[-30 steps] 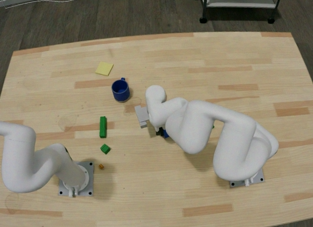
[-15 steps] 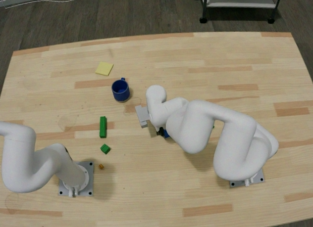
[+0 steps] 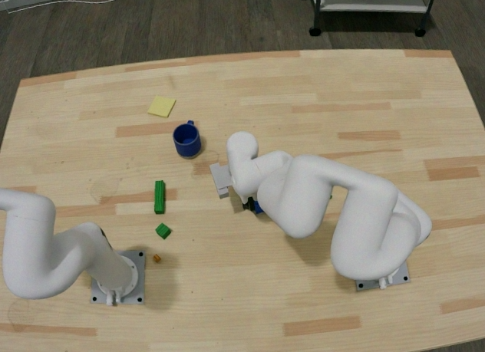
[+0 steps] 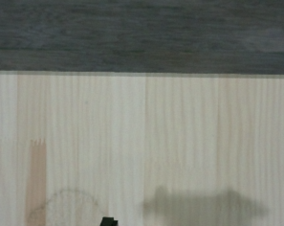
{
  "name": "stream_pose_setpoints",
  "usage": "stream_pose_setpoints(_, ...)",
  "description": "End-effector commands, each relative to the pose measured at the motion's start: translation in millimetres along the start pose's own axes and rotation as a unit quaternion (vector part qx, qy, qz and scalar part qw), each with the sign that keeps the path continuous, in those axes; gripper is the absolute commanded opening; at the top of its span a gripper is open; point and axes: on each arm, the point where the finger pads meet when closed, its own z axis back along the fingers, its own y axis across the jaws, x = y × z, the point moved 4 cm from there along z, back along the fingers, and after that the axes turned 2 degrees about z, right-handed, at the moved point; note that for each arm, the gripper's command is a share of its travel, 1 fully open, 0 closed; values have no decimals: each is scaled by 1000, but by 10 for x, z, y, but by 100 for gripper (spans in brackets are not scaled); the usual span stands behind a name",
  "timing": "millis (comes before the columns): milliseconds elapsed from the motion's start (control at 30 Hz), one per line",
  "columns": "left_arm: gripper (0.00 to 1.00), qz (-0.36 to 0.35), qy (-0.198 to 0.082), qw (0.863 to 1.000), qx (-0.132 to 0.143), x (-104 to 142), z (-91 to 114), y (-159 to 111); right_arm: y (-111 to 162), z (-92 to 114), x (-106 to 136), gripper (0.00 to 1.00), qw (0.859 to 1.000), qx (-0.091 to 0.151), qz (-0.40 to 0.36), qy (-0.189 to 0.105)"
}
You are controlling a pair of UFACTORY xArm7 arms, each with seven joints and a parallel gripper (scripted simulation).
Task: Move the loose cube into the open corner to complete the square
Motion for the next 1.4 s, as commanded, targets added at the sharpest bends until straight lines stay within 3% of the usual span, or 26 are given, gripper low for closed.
stream_pose_setpoints(0, 100, 0, 1, 1000, 0, -5, 9, 1, 7, 8, -4, 47, 1000, 1, 0, 1)
stream_pose_setpoints(1367, 100, 0, 1, 1000, 0, -5, 9, 1, 10, 92, -104, 47, 1000, 1, 0, 1)
